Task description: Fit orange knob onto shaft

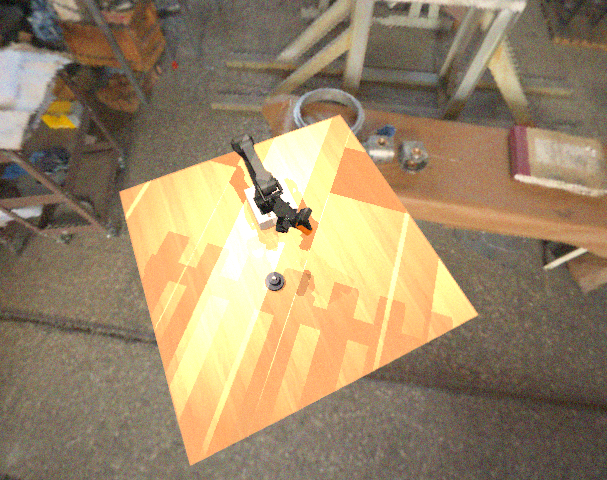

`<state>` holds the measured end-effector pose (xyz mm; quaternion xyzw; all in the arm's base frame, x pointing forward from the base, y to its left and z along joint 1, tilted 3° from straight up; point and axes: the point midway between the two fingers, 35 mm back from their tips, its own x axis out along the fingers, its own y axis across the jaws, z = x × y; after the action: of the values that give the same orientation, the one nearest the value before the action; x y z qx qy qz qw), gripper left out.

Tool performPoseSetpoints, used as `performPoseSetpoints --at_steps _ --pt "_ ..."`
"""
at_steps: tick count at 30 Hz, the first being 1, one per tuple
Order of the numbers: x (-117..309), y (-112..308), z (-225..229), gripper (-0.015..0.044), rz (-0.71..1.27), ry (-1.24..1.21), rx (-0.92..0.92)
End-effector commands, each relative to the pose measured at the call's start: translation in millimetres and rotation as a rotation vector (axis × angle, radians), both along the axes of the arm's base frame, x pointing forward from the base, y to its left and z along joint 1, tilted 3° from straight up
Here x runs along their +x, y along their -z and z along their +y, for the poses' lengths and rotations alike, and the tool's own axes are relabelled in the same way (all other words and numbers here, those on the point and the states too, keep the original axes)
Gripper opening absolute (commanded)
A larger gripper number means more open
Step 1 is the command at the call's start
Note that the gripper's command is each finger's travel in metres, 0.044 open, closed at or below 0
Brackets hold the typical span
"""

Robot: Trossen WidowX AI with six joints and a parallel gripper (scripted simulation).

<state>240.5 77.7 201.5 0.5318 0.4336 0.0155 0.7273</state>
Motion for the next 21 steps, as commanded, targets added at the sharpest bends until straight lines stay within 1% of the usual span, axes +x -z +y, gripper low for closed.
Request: performPoseSetpoints --at_steps 1,14,21 --pt "0.8 -2.0 -0.2 0.0 -0.009 -0.002 -0.004" --pt "1.1 -3.9 2.2 0.0 -0.018 -0.004 0.004" --pt "4.3 3.5 6.4 0.0 0.051 0.0 -0.052"
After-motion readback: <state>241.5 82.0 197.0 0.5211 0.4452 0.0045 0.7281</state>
